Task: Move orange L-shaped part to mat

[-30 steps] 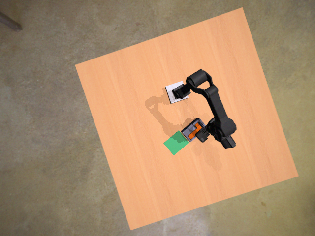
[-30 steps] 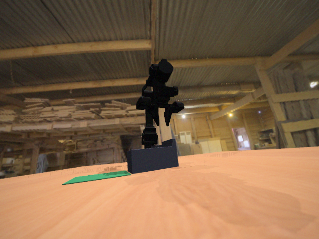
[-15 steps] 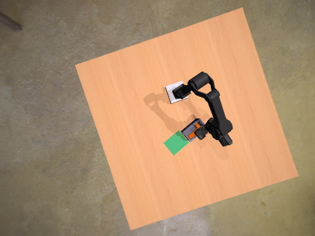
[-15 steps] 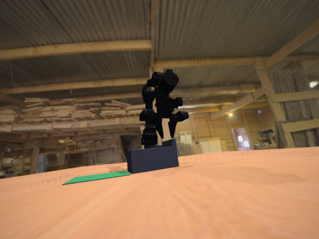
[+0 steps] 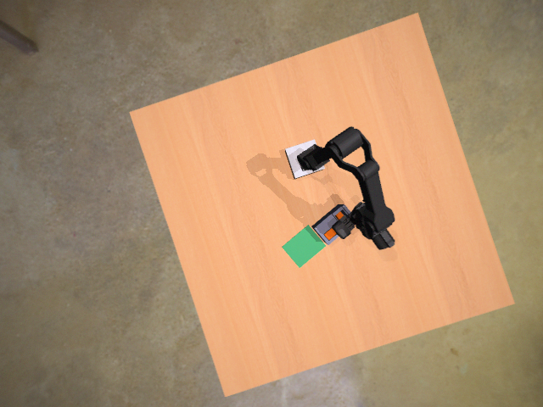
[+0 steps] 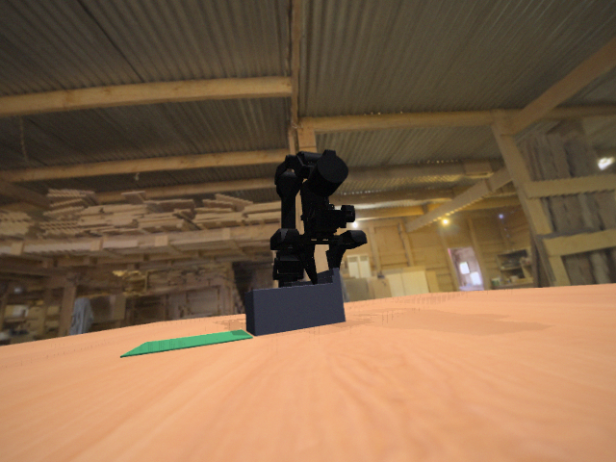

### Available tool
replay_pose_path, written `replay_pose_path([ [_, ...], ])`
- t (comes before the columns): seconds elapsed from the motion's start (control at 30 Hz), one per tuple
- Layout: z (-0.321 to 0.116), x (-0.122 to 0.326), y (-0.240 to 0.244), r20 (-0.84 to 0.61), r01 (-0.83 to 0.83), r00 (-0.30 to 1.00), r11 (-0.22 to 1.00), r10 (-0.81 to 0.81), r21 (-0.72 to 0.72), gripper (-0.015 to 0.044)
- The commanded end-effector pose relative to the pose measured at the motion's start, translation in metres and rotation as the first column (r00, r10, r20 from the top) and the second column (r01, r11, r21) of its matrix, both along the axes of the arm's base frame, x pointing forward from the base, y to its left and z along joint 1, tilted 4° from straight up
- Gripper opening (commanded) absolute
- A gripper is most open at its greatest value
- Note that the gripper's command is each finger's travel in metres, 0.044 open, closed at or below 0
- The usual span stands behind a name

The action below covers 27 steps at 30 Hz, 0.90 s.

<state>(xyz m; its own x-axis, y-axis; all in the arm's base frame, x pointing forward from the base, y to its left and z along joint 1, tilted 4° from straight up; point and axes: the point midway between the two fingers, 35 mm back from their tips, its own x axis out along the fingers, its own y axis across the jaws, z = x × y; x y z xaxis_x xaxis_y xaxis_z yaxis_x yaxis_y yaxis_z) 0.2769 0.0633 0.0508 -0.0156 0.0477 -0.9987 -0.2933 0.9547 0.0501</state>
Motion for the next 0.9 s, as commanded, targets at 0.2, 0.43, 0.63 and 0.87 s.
replay_pose_path([
  [0.2, -0.019, -0.002, 0.001, -0.009, 0.004, 1.000, 1.000, -0.004, 0.002, 0.0180],
  [0.43, -0.030, -0.003, 0.002, -0.009, 0.004, 1.000, 1.000, -0.004, 0.002, 0.0180],
  [0.63, -0.030, -0.003, 0.002, -0.009, 0.004, 1.000, 1.000, -0.004, 0.002, 0.0180],
  [0.87, -0.030, -0.003, 0.002, -0.009, 0.004, 1.000, 1.000, -0.004, 0.002, 0.0180],
])
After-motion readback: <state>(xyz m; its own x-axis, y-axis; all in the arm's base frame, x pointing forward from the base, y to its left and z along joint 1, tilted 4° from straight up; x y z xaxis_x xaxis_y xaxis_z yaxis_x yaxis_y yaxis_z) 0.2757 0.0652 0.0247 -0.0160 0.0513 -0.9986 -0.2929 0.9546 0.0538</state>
